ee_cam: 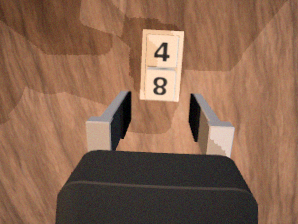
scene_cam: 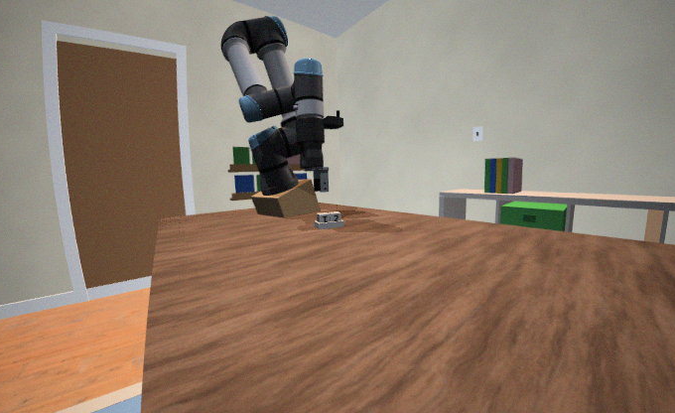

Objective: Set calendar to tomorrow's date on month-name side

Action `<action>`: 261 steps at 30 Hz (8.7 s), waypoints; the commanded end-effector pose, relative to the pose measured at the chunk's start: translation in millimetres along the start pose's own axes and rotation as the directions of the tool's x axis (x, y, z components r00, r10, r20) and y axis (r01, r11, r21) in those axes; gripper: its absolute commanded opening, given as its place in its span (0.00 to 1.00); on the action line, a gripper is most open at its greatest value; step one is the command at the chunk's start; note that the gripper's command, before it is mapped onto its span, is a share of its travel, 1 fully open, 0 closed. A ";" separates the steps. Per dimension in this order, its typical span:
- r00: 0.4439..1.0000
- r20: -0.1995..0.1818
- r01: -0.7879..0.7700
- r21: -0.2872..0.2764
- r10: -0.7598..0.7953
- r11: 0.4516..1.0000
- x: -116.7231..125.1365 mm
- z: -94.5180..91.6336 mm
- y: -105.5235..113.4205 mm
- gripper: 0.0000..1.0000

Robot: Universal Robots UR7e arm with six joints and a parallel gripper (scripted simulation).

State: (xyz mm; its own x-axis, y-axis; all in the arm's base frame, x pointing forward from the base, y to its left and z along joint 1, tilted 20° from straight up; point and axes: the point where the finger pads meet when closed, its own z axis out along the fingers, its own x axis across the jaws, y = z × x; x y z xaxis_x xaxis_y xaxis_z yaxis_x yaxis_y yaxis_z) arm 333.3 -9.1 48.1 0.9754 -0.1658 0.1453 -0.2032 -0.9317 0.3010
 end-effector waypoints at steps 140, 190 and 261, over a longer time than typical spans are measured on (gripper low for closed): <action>1.000 0.003 -0.026 -0.001 0.026 1.000 -2.8 53.7 -3.3 0.87; 1.000 0.005 -0.026 0.000 0.026 1.000 -3.7 58.0 -3.3 0.87; 1.000 0.002 -0.026 -0.001 0.026 1.000 -2.7 81.4 -3.3 0.57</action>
State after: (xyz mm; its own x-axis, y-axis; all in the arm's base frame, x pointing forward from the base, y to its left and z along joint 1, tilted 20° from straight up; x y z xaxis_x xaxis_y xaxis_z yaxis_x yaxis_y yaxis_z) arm 340.0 -32.3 -29.2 0.9697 -0.1900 0.1533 -0.2288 -0.9266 0.2985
